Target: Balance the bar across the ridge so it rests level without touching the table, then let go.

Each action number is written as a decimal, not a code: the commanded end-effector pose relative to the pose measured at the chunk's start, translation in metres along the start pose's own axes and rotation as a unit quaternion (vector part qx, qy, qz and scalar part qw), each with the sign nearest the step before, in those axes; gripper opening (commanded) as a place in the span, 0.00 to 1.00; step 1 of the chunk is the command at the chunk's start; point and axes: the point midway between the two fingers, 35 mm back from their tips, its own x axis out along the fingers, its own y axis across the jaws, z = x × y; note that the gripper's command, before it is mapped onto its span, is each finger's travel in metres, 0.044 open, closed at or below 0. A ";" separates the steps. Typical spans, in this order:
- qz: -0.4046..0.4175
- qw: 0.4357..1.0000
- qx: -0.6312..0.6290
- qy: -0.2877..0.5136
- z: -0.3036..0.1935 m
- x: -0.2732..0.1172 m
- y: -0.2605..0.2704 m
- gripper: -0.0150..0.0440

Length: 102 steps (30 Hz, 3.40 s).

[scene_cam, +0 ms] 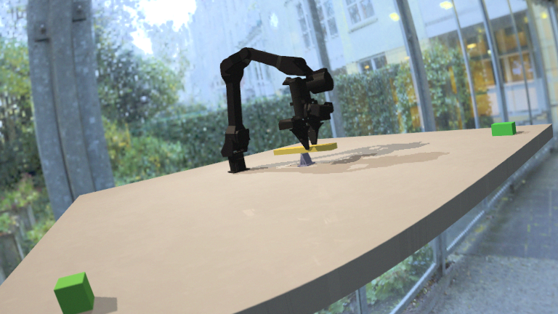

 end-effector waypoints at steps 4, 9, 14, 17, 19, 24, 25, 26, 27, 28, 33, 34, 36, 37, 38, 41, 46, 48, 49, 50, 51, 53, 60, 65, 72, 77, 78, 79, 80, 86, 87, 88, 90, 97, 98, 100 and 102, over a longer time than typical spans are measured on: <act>0.000 1.000 0.000 0.000 0.000 0.000 0.000 0.25; 0.000 1.000 0.000 0.000 0.000 0.000 0.000 0.25; 0.000 1.000 0.000 0.000 0.000 0.000 0.000 0.25; 0.000 1.000 0.000 0.000 0.000 0.000 0.000 0.25; 0.000 1.000 0.000 0.000 0.000 0.000 0.000 0.25; 0.000 1.000 0.000 0.000 0.000 0.000 0.000 0.34; 0.000 1.000 0.000 0.000 0.000 0.000 0.000 0.39; 0.000 1.000 0.000 0.000 0.000 0.000 0.000 0.43; 0.000 1.000 0.000 0.000 0.000 0.000 0.000 0.48; 0.000 1.000 0.000 0.000 0.000 0.000 0.000 0.52; 0.000 1.000 0.000 0.000 0.000 0.000 0.000 0.54; 0.000 1.000 0.000 0.000 0.000 0.000 0.000 0.54; 0.000 1.000 0.000 0.000 0.000 0.000 0.000 0.54; 0.000 1.000 0.000 0.000 0.000 0.000 0.000 0.54; 0.000 1.000 0.000 0.000 0.000 0.000 0.000 0.54; 0.000 1.000 0.000 0.000 0.000 0.000 0.000 0.54; 0.000 1.000 0.000 0.000 0.000 0.000 0.000 0.54; 0.000 1.000 0.000 0.000 0.000 0.000 0.000 0.54; 0.000 1.000 0.000 0.000 0.000 0.000 0.000 0.54; 0.000 1.000 0.000 0.000 0.000 0.000 0.000 0.54; 0.000 1.000 0.000 0.000 0.000 0.000 0.000 0.54; 0.000 1.000 0.000 0.000 0.000 0.000 0.000 0.54; 0.000 1.000 0.000 0.000 0.000 0.000 0.000 0.54; 0.000 1.000 0.000 0.000 0.000 0.000 0.000 0.55; 0.000 1.000 0.000 0.000 0.000 0.000 0.000 0.55; 0.000 1.000 0.000 0.000 0.000 0.000 0.000 0.57; 0.000 1.000 0.000 0.000 0.000 0.000 0.000 0.57; 0.000 1.000 0.000 0.000 0.000 0.000 0.000 0.57; 0.000 1.000 0.000 0.000 0.000 0.000 0.000 0.57; 0.000 1.000 0.000 0.000 0.000 0.000 0.000 0.66; 0.000 1.000 0.000 0.000 0.000 0.000 0.000 0.70; 0.000 1.000 0.000 0.000 0.000 0.000 0.000 0.75; 0.000 1.000 0.000 0.000 0.000 0.000 0.000 0.83; 0.000 1.000 0.000 0.000 0.000 -0.002 0.000 1.00; 0.000 1.000 0.000 0.000 0.002 -0.008 0.000 1.00; 0.000 1.000 0.000 0.000 0.004 -0.031 0.001 1.00; 0.000 1.000 0.000 0.000 0.005 -0.056 0.001 1.00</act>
